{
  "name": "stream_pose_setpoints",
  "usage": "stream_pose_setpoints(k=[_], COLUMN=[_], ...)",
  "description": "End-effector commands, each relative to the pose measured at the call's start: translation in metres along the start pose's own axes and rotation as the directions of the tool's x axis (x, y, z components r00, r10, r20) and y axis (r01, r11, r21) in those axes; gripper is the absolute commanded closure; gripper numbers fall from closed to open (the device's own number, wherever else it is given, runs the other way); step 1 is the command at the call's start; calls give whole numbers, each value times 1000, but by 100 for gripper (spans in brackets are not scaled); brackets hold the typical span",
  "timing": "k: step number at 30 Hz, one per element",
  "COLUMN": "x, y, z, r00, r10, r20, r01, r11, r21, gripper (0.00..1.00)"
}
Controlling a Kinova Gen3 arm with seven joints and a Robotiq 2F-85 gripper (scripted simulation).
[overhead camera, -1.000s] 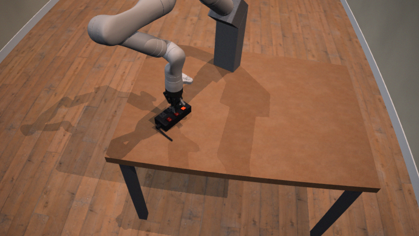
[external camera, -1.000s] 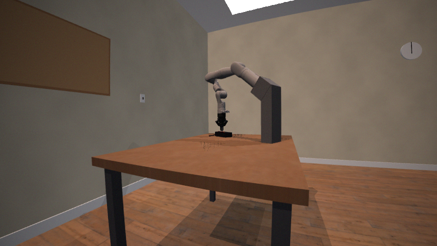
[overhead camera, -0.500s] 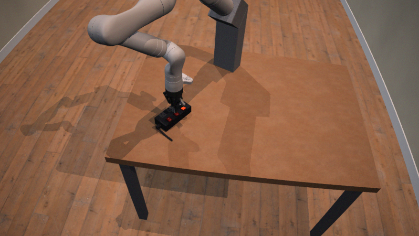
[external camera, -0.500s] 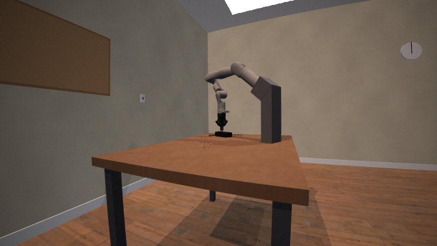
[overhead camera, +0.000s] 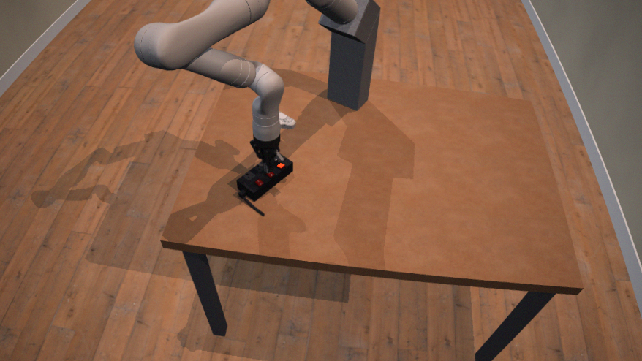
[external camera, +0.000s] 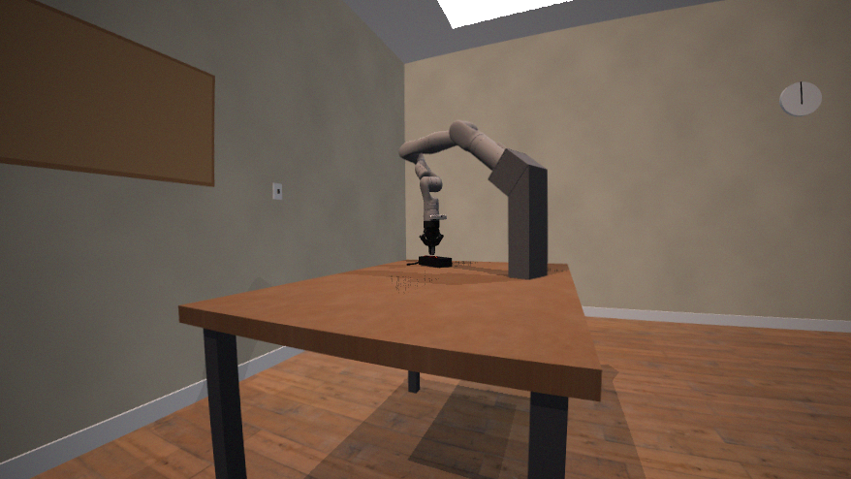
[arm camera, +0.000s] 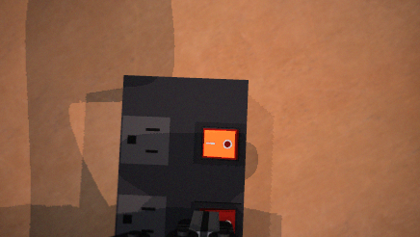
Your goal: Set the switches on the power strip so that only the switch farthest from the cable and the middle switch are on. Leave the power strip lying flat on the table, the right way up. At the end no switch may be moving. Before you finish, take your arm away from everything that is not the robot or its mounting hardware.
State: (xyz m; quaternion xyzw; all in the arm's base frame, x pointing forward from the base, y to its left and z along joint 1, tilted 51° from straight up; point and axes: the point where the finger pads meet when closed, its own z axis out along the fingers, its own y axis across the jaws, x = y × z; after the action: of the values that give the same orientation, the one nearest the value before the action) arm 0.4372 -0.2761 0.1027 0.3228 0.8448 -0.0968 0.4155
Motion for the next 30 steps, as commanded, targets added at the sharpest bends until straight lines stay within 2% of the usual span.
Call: stream_pose_setpoints(k=[1, 30], x=[-4, -4], y=[0, 0], z=[1, 9], r00=[1000, 1000], r10=[-8, -8], r20=[8, 8], r01=[8, 8], r11=[1000, 1000], r21=[1, 1], gripper=[100, 100])
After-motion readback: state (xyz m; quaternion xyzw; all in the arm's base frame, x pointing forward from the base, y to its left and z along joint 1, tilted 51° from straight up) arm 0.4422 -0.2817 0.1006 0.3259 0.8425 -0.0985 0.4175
